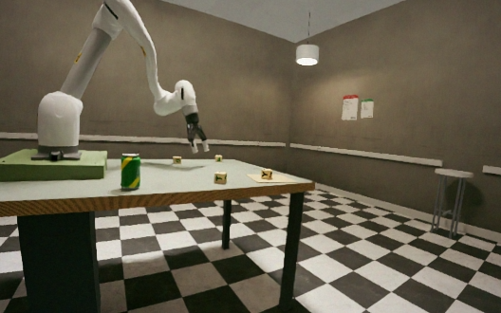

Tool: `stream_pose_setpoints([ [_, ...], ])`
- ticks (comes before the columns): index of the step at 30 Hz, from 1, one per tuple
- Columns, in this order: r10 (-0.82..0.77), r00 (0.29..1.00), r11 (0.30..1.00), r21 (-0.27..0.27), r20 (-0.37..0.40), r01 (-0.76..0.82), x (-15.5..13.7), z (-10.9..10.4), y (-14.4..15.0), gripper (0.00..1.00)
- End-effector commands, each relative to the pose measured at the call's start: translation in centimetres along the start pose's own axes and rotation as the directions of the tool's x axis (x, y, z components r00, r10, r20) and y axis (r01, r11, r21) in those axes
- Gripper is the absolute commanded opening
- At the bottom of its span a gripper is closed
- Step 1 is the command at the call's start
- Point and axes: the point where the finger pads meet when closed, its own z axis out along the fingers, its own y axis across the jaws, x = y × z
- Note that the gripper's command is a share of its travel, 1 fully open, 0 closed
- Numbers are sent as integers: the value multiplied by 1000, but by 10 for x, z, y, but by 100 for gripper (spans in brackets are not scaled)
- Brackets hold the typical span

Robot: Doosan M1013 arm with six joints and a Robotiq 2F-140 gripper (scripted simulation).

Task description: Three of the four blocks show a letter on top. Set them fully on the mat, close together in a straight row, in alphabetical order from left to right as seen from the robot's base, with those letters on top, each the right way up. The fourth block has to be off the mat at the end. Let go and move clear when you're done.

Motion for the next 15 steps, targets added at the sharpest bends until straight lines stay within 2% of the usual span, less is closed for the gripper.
stream_pose_setpoints([
  [1,-2,1000,1000,2,7,2,28,11,5,100],
  [2,-2,1000,1000,2,7,2,63,24,16,100],
  [5,-2,1000,1000,2,7,2,96,36,26,100],
  [15,-2,1000,1000,3,8,2,234,87,69,100],
])
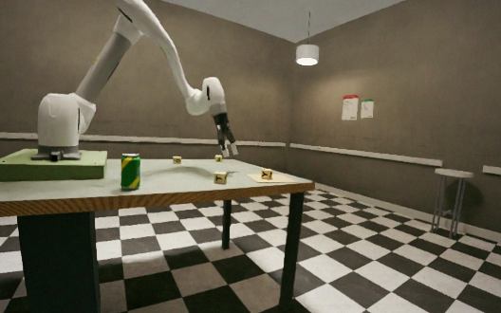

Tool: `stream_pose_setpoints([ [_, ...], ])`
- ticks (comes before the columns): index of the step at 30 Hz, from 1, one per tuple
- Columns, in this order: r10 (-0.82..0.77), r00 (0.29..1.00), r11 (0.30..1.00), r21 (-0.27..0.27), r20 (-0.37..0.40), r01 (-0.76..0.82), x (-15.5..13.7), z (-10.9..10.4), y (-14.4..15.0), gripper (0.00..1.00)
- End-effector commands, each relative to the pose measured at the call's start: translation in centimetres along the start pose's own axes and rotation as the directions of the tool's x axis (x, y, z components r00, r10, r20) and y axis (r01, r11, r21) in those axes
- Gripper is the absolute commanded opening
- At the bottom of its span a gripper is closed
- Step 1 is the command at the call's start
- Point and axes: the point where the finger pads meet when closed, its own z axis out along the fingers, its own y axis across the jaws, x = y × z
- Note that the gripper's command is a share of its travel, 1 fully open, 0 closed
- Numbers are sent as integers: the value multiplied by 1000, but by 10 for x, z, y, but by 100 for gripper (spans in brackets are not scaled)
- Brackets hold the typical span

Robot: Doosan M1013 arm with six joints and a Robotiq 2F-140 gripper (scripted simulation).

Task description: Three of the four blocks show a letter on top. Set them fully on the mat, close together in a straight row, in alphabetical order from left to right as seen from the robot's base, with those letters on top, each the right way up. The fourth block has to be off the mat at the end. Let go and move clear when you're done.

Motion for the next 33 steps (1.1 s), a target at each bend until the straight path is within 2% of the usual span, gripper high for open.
stream_pose_setpoints([
  [1,-2,1000,1000,3,8,2,55,20,14,100],
  [3,-2,1000,1000,3,8,2,55,20,14,100],
  [4,-2,1000,1000,3,8,2,88,32,23,100],
  [5,-2,1000,1000,3,8,2,104,38,28,100],
  [10,-2,1000,1000,3,8,2,169,62,48,100],
  [12,-2,1000,1000,3,8,2,182,67,53,100],
  [33,-2,1000,1000,3,8,2,188,69,55,100],
])
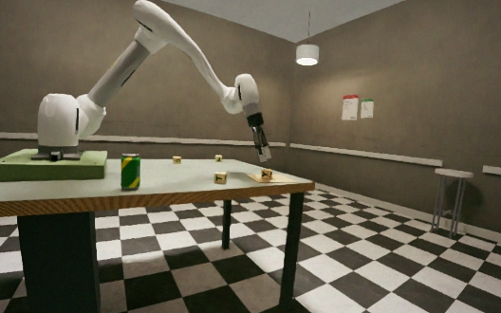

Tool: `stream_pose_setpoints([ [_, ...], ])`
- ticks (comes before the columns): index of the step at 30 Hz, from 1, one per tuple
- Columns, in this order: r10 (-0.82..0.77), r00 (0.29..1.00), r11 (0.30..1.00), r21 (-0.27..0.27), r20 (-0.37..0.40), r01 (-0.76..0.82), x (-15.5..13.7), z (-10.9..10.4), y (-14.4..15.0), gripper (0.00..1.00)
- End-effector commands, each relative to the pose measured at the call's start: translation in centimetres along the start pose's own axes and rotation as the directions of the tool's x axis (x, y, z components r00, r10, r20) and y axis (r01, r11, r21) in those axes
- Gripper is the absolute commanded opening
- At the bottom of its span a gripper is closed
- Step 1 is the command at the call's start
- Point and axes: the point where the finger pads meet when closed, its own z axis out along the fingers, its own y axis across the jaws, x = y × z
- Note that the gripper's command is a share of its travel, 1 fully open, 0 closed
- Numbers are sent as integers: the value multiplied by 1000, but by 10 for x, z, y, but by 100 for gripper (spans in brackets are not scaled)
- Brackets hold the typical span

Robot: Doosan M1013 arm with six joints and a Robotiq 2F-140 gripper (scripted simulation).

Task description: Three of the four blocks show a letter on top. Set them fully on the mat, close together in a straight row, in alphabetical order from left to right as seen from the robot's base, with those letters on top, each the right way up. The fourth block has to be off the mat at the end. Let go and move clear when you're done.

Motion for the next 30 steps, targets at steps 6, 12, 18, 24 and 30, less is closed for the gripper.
stream_pose_setpoints([
  [6,1,1000,1000,1,-1,-1,1,-1,0,100],
  [12,1,1000,1000,1,-1,-1,1,-1,0,100],
  [18,1,1000,1000,1,-1,-1,1,-1,0,100],
  [24,1,1000,1000,1,-1,-1,1,-1,0,100],
  [30,0,1000,1000,1,-1,0,-3,-3,7,100],
])
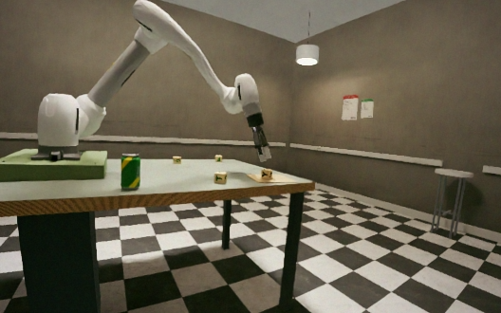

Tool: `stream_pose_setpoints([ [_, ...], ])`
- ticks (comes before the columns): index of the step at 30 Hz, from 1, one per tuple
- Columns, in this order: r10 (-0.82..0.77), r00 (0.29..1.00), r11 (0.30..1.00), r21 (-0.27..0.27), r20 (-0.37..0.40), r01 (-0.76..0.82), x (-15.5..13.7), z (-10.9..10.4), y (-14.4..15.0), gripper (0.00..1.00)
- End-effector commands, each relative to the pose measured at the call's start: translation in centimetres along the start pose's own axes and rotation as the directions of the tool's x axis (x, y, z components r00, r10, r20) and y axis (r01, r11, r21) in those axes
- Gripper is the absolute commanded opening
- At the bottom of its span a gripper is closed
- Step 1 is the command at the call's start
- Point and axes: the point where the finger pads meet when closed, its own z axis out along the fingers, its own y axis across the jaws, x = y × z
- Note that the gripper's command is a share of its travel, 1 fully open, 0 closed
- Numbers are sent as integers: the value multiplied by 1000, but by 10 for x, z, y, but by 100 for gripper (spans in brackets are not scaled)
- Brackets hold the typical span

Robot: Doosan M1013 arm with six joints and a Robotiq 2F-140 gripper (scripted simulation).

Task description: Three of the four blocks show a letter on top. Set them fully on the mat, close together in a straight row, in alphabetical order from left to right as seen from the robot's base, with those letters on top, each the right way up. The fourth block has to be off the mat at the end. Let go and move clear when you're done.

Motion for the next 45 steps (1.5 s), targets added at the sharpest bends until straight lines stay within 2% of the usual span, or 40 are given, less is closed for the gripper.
stream_pose_setpoints([
  [1,0,1000,1000,0,-1,0,-11,-7,21,100],
  [3,0,1000,1000,0,-1,0,-34,-16,58,100],
  [6,0,1000,1000,-1,-1,0,-58,-25,91,100],
  [8,0,1000,1000,-1,-1,0,-58,-25,91,100],
  [9,0,1000,1000,-1,-1,0,-83,-34,121,100],
  [17,1,1000,1000,0,-1,-1,-154,-54,190,100],
  [45,1,1000,1000,0,-1,-1,-155,-54,191,100],
])
